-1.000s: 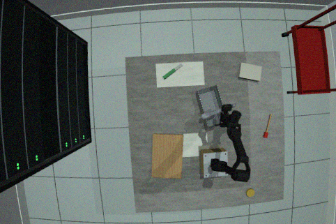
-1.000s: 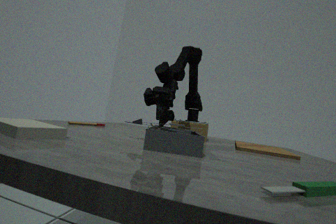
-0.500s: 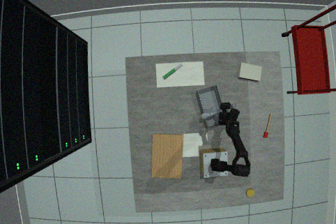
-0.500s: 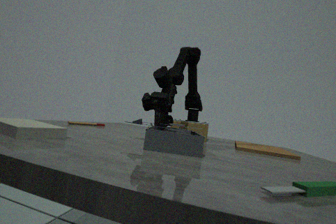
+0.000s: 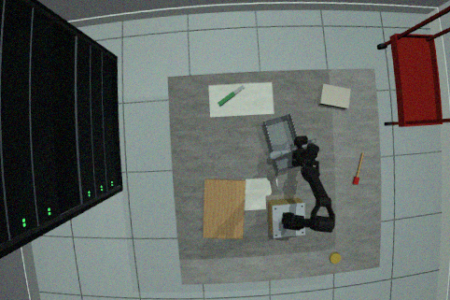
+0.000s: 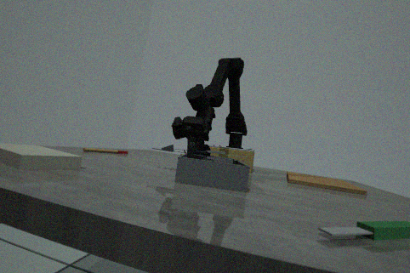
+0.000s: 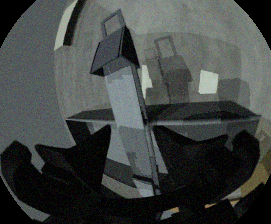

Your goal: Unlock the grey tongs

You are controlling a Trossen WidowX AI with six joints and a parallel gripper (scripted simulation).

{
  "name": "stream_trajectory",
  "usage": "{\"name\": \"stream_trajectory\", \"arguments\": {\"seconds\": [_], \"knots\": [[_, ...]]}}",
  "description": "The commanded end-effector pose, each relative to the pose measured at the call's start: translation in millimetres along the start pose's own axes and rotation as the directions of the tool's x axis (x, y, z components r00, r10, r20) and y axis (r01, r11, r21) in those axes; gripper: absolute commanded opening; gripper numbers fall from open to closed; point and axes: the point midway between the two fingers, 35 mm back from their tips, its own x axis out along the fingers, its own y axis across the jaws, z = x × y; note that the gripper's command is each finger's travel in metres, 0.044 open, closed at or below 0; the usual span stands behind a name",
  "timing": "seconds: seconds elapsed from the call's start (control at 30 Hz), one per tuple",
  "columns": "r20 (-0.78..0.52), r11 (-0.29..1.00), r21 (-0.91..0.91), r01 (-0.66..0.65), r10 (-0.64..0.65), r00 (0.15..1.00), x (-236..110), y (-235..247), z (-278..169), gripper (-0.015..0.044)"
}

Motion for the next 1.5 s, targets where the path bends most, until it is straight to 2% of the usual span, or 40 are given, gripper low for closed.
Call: {"name": "stream_trajectory", "arguments": {"seconds": [0.0, 0.1, 0.8, 1.03, 1.23, 1.47], "knots": [[0.002, 1.000, 0.004, 0.009, -0.009, 1.000, 3, -3, 0, 0.0260], [0.000, 1.000, 0.000, 0.000, 0.000, 1.000, 0, 0, 0, 0.0181], [0.000, 1.000, 0.000, 0.000, 0.000, 1.000, 0, 0, 0, 0.0041], [0.000, 1.000, 0.001, 0.001, -0.001, 1.000, -6, 5, 0, -0.0143], [0.002, 1.000, 0.004, 0.008, -0.008, 1.000, -63, 39, 0, -0.0150], [0.002, 1.000, 0.004, 0.008, -0.008, 1.000, -65, 40, 0, -0.0150]]}}
